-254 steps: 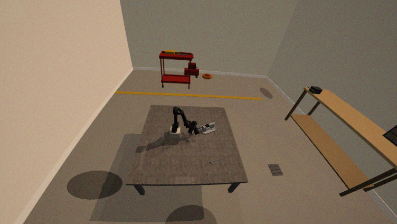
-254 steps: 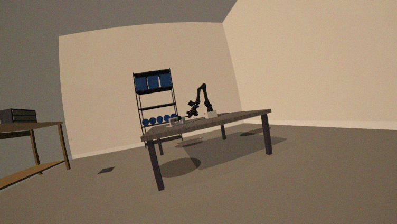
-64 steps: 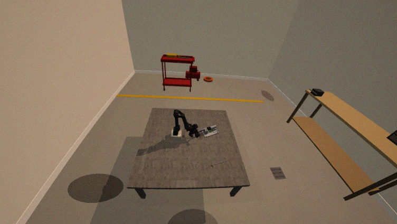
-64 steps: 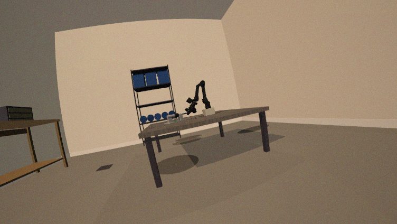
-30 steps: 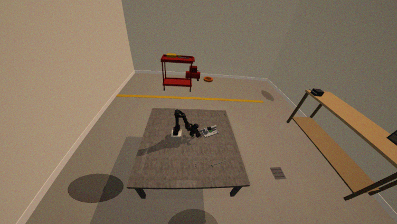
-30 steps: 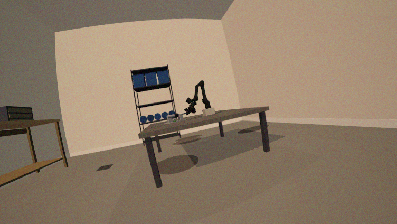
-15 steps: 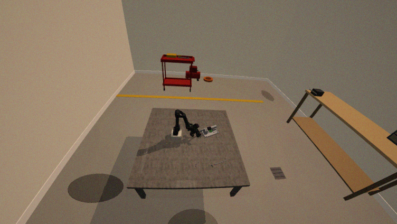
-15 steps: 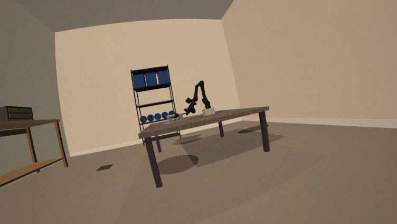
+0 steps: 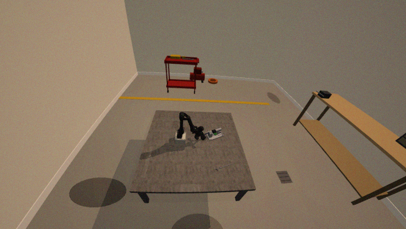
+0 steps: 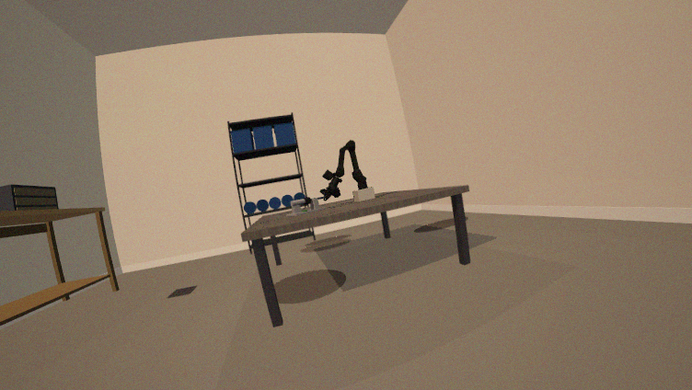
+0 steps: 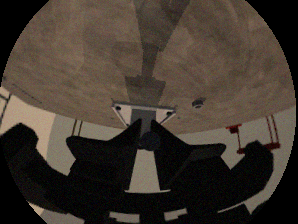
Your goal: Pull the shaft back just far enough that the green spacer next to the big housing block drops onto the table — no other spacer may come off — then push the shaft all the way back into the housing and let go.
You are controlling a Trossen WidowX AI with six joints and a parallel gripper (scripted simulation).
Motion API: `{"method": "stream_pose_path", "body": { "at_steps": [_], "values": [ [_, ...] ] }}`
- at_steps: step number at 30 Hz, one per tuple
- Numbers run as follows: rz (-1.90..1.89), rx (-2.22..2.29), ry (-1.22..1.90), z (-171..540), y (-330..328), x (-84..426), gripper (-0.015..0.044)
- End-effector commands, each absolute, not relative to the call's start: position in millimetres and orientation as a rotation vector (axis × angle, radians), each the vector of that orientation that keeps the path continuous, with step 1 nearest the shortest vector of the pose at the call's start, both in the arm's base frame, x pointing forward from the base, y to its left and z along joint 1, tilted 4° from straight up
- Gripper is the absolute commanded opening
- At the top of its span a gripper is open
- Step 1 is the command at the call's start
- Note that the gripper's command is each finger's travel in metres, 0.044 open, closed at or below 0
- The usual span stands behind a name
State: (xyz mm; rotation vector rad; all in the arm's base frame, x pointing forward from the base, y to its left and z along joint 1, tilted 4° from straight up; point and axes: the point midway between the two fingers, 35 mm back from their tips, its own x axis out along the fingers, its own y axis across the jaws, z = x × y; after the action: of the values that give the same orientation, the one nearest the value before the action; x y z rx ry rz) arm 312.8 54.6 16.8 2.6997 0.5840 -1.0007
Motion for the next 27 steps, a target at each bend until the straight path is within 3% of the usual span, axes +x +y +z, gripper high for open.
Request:
{"method": "stream_pose_path", "body": {
  "at_steps": [1,27],
  "values": [
    [-1.001,2.704,0.585,16.9,55.7,314.7,0.0000],
    [-1.000,2.704,0.585,17.6,59.3,322.2,0.0000]
  ]
}}
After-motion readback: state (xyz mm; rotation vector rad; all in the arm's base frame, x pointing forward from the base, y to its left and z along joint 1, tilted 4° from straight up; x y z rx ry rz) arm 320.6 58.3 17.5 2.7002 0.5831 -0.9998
